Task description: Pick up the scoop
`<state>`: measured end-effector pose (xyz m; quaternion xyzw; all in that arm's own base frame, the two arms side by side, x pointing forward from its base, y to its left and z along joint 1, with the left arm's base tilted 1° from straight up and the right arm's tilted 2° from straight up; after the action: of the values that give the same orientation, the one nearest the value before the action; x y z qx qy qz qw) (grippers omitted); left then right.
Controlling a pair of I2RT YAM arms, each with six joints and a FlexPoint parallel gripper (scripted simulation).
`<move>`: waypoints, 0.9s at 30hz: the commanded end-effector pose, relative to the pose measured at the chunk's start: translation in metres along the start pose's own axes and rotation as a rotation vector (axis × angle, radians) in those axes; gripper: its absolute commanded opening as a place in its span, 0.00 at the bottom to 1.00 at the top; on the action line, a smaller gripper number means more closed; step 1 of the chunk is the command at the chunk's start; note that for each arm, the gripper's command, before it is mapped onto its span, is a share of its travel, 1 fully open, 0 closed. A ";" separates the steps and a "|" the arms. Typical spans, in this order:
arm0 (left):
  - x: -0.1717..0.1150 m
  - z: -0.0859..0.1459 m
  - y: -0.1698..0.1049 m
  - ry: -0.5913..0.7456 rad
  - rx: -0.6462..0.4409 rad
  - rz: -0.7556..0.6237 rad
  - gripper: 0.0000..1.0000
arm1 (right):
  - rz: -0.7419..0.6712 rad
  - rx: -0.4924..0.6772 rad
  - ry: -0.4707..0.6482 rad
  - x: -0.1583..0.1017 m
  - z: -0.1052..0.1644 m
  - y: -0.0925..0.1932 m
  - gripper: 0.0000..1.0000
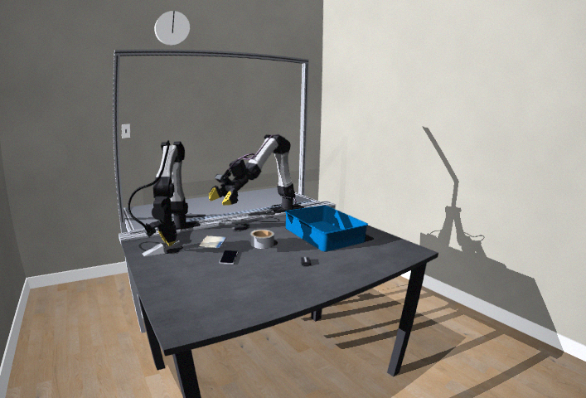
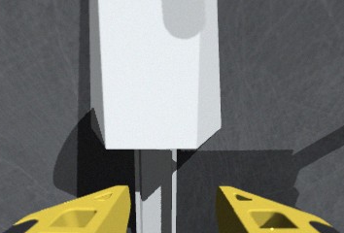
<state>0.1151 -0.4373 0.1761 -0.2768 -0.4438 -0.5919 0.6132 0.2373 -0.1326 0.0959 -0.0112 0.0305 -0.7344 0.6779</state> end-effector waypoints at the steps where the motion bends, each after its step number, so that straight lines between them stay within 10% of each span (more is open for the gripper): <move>1: 0.016 -0.001 -0.002 -0.073 0.017 0.004 1.00 | -0.018 0.042 -0.018 0.004 0.000 0.008 0.44; 16: 0.022 0.002 0.001 -0.097 0.036 0.010 1.00 | -0.019 0.044 -0.019 0.008 -0.019 0.016 0.41; 27: 0.022 0.002 0.001 -0.099 0.033 0.010 1.00 | -0.018 0.059 -0.026 0.005 -0.014 0.010 0.10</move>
<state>0.1163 -0.4404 0.1811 -0.2802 -0.4618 -0.5800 0.6098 0.2435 -0.1359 0.0750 -0.0086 0.0234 -0.7373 0.6752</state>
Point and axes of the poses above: on each arm, the point where the finger pads meet when closed, its own z axis back along the fingers, its own y axis across the jaws, x = y × z, the point moved 8 cm from there along z, back along the fingers, and after that the axes turned 12 degrees about -z, right-handed, at the moved point
